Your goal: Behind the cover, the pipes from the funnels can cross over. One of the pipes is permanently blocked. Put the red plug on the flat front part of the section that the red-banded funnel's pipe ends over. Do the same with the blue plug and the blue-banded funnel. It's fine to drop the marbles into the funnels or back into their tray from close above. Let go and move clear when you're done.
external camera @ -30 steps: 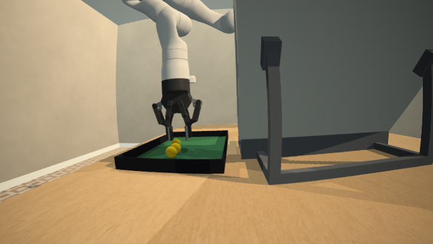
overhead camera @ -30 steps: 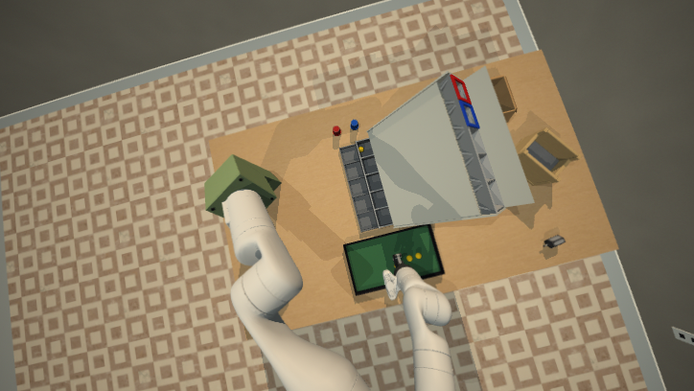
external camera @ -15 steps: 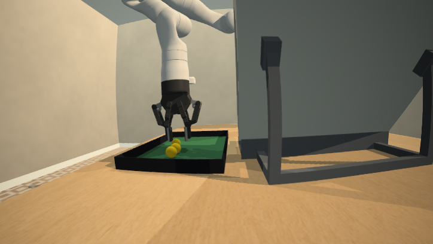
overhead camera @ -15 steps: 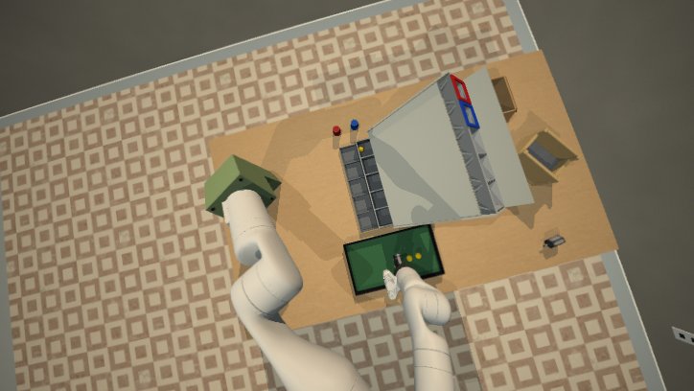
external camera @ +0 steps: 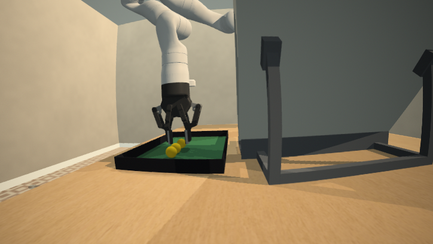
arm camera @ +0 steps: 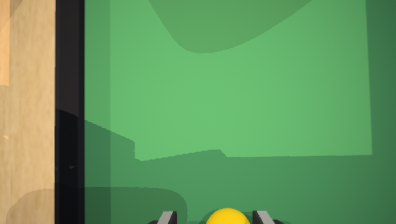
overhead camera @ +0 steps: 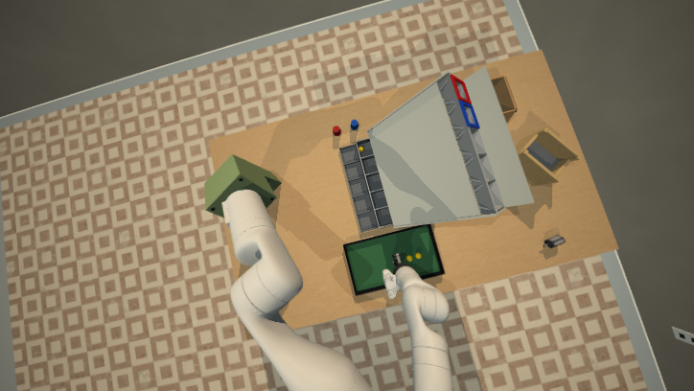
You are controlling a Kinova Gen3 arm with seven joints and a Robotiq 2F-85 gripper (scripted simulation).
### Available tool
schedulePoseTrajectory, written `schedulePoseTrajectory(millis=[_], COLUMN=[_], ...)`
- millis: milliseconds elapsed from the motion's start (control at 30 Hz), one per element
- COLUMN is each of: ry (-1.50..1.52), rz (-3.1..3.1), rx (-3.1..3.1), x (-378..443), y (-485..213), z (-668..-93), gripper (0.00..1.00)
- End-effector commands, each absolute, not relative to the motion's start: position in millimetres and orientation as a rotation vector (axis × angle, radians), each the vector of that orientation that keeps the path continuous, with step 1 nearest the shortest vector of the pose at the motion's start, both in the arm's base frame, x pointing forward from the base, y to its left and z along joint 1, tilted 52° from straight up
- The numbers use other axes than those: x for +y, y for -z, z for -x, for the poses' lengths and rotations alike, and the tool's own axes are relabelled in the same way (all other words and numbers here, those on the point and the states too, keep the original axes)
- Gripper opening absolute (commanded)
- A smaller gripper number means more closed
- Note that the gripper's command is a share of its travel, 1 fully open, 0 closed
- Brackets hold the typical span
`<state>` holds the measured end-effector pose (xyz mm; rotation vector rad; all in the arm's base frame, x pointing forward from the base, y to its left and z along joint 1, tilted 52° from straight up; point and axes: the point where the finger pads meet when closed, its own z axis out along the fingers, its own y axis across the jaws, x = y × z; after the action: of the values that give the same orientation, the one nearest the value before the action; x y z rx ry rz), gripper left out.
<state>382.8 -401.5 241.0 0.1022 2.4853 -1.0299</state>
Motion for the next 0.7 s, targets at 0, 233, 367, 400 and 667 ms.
schedulePoseTrajectory(millis=[0,233,367,400,667], ry=[1.031,1.031,1.031,1.031,1.031], rz=[-0.101,-0.101,-0.101,-0.101,-0.101], rx=[2.484,2.484,2.484,2.484,2.484], x=[-401.3,-407.5,-407.5,-407.5,-407.5], y=[-241.6,-237.6,-237.6,-237.6,-237.7], z=[-383.0,-386.1,-386.1,-386.1,-386.1], gripper=[0.5,0.5,0.5,0.5,0.0])
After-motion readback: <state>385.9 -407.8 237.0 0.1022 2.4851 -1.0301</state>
